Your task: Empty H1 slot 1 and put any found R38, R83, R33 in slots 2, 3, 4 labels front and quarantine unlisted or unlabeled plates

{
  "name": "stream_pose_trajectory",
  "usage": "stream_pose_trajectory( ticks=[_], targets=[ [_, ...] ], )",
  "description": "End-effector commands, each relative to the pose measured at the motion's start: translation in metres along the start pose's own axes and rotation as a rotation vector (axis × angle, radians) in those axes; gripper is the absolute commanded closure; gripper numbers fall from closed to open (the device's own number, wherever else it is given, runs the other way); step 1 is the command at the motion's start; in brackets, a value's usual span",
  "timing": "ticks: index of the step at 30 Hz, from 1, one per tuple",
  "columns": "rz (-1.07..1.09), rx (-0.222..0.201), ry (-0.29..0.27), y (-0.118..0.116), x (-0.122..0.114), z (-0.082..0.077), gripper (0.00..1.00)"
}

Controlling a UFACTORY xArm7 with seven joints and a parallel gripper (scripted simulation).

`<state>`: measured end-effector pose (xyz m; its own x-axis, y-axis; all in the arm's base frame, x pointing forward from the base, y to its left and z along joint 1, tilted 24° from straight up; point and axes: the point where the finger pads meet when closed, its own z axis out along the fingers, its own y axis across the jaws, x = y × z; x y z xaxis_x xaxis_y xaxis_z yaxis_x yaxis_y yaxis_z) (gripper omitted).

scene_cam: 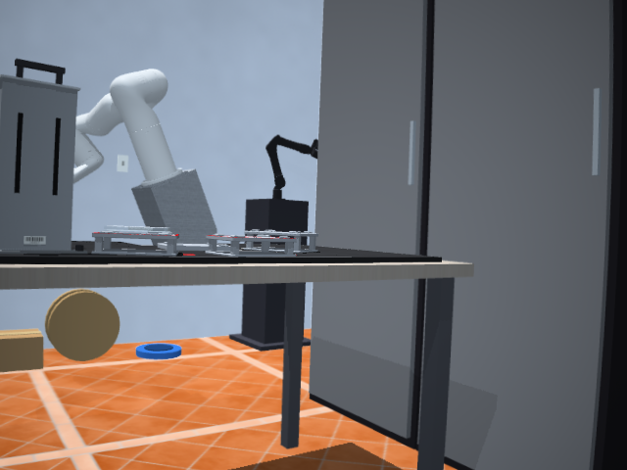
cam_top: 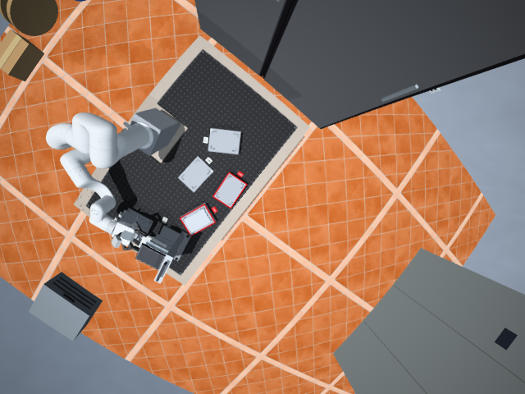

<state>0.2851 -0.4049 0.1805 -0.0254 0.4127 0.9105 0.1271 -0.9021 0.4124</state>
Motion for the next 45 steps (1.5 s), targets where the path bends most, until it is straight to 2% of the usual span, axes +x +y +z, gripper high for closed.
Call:
stream_pose_trajectory(
  ticks=[1, 45],
  targets=[
    [-0.003, 0.000, 0.000, 0.000, 0.001, 0.002, 1.00],
    [-0.003, 0.000, 0.001, 0.000, 0.002, 0.022, 1.00]
  ],
)
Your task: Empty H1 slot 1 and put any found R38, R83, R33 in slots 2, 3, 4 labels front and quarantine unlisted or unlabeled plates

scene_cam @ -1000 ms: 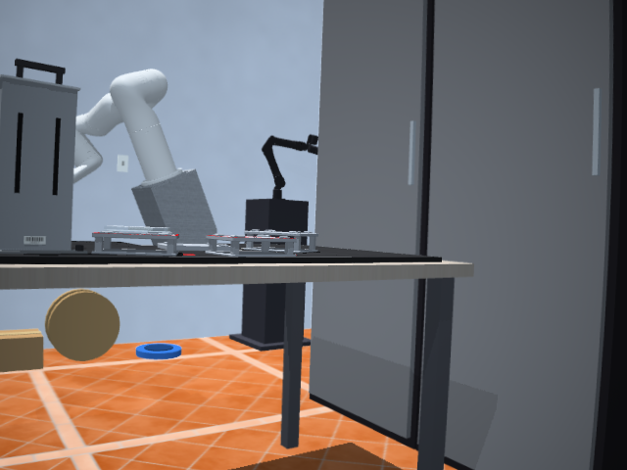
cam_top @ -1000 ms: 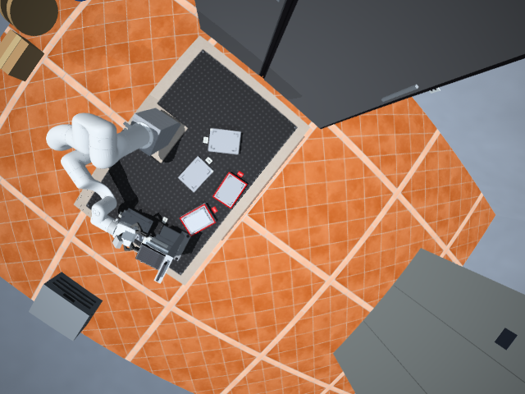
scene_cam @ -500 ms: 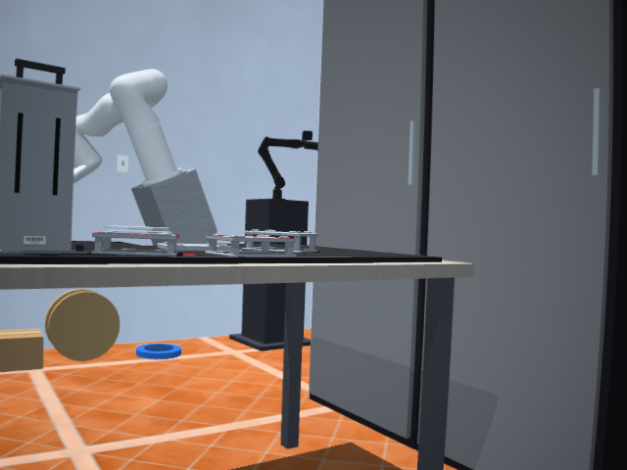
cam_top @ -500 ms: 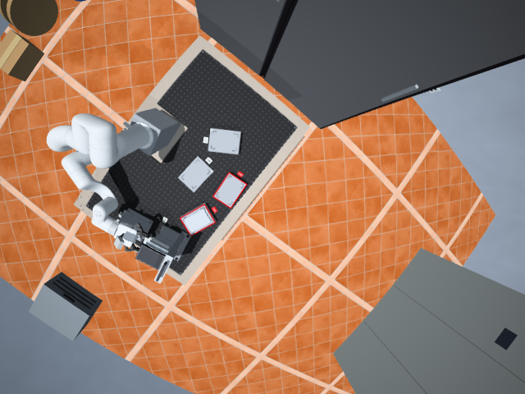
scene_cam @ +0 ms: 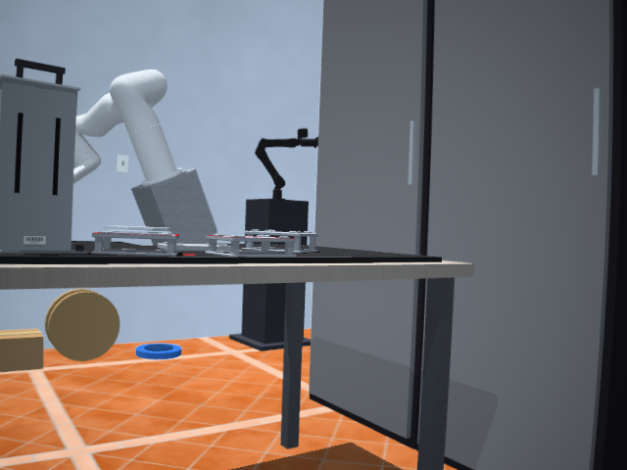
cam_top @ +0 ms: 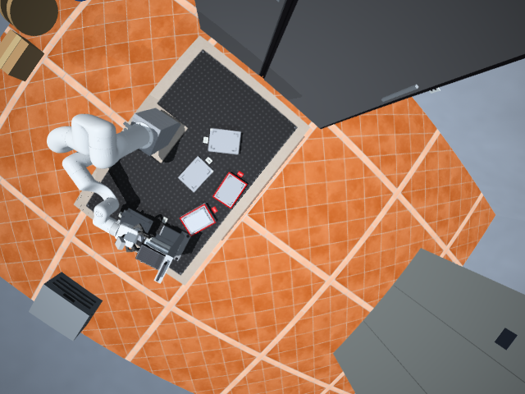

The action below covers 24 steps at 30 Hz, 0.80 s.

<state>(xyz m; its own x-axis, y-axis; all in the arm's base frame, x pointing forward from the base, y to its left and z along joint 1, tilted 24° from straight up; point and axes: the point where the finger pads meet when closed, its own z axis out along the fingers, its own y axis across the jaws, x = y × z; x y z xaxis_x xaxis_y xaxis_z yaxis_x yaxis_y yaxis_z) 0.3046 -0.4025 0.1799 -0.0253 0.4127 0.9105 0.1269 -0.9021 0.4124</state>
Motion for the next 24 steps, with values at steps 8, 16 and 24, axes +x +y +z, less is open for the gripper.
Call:
stream_pose_trajectory(
  ticks=[8, 16, 24],
  targets=[
    [-0.003, 0.001, 0.001, 0.0002, 0.0015, 0.0052, 1.00],
    [-0.003, 0.001, 0.001, 0.0002, 0.0016, 0.0080, 1.00],
    [-0.003, 0.001, 0.001, 0.0003, 0.0016, 0.0081, 1.00]
  ],
)
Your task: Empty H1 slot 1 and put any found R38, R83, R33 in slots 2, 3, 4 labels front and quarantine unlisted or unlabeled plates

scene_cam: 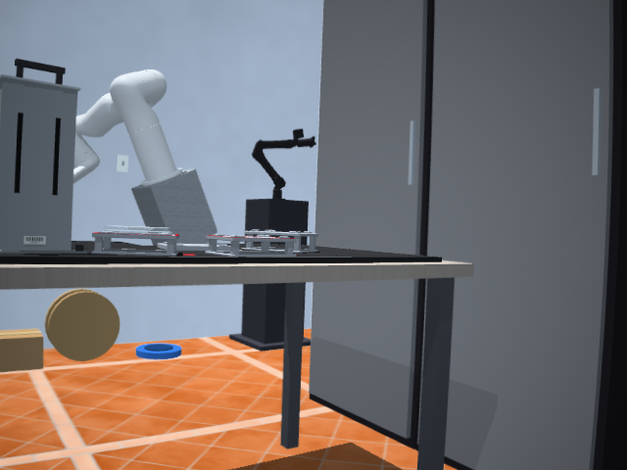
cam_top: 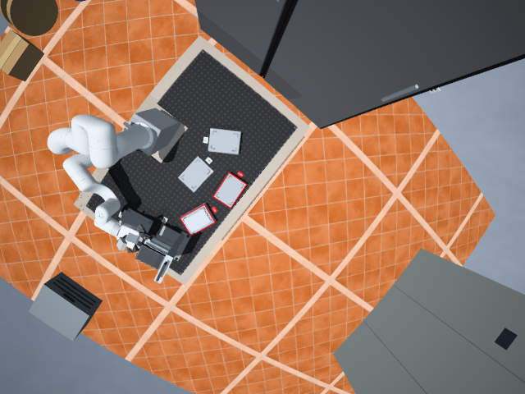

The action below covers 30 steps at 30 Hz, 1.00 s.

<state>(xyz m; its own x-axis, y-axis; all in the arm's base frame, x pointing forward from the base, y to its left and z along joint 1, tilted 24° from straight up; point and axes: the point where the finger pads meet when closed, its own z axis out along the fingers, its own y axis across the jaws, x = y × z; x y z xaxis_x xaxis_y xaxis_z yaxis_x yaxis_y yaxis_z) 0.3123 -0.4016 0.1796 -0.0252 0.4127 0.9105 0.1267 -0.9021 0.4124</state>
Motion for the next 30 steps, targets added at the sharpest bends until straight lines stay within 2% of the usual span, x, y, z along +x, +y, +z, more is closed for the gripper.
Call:
stream_pose_trajectory(
  ticks=[1, 16, 17, 30],
  targets=[
    [-0.003, 0.001, 0.001, 0.0002, 0.0016, 0.0002, 1.00],
    [-0.003, 0.001, 0.001, 0.0002, 0.0007, 0.0002, 1.00],
    [-0.003, 0.001, 0.001, 0.0002, 0.0008, 0.0002, 0.00],
    [-0.003, 0.001, 0.001, 0.0002, 0.0008, 0.0003, 0.00]
  ],
)
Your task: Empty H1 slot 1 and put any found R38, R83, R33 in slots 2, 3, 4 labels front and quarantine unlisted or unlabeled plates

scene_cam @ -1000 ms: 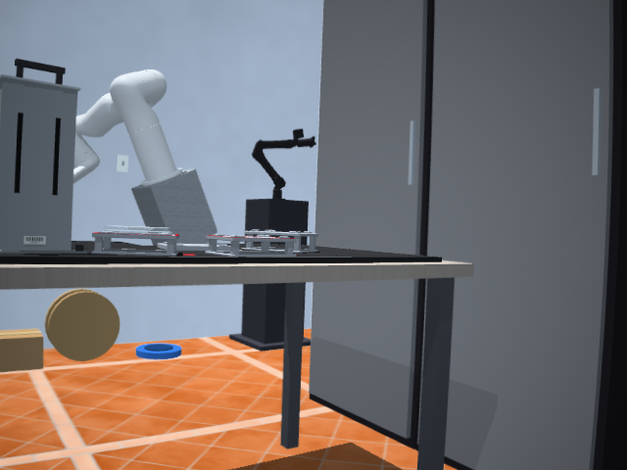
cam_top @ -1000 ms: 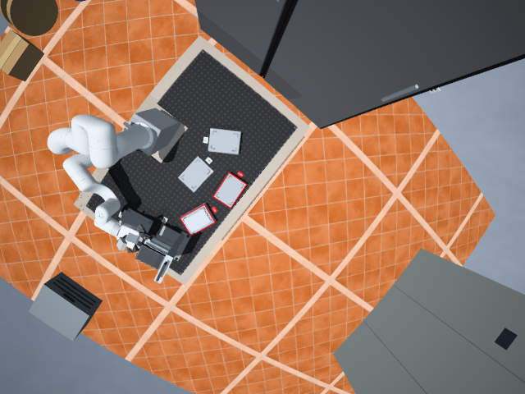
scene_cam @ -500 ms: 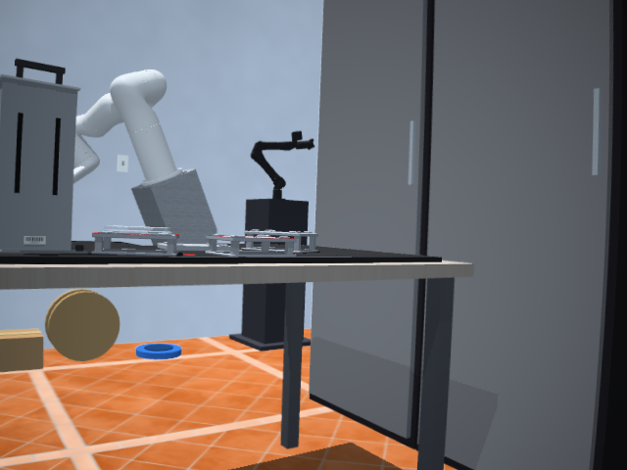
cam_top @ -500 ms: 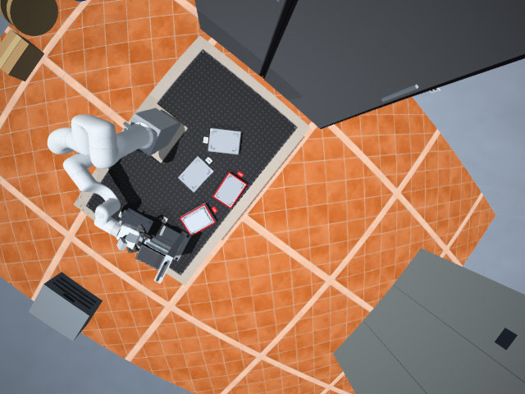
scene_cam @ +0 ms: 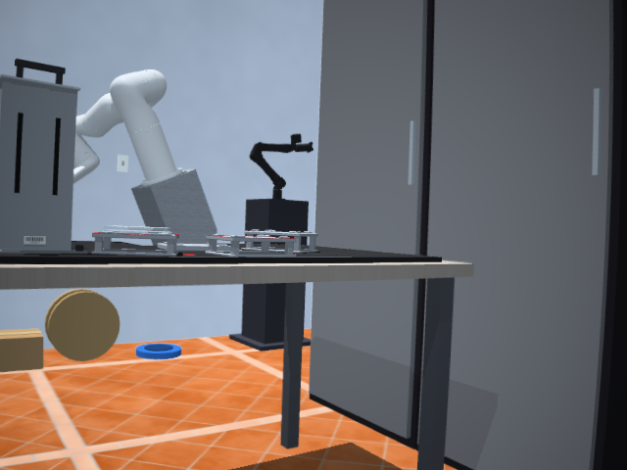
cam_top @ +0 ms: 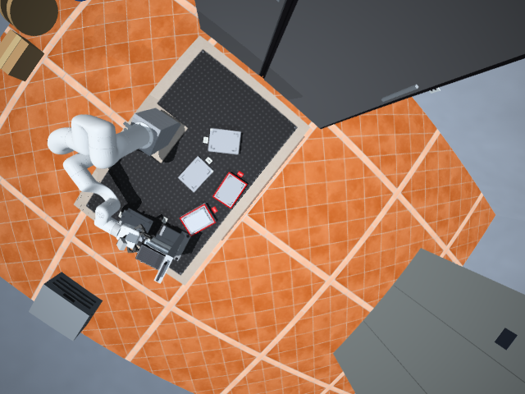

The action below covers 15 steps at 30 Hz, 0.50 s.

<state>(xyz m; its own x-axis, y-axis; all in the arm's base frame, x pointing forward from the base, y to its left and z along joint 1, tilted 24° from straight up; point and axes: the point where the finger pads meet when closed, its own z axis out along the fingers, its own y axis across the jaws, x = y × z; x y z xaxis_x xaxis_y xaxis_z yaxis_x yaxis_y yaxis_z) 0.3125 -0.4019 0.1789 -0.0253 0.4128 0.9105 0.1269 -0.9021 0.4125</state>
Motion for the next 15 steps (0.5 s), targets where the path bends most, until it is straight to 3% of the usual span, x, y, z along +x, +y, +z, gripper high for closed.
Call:
stream_pose_trajectory(
  ticks=[1, 15],
  targets=[
    [-0.003, 0.001, 0.001, 0.0002, 0.0016, 0.0001, 0.00],
    [-0.003, 0.001, 0.001, 0.0002, 0.0015, -0.0032, 0.00]
  ],
)
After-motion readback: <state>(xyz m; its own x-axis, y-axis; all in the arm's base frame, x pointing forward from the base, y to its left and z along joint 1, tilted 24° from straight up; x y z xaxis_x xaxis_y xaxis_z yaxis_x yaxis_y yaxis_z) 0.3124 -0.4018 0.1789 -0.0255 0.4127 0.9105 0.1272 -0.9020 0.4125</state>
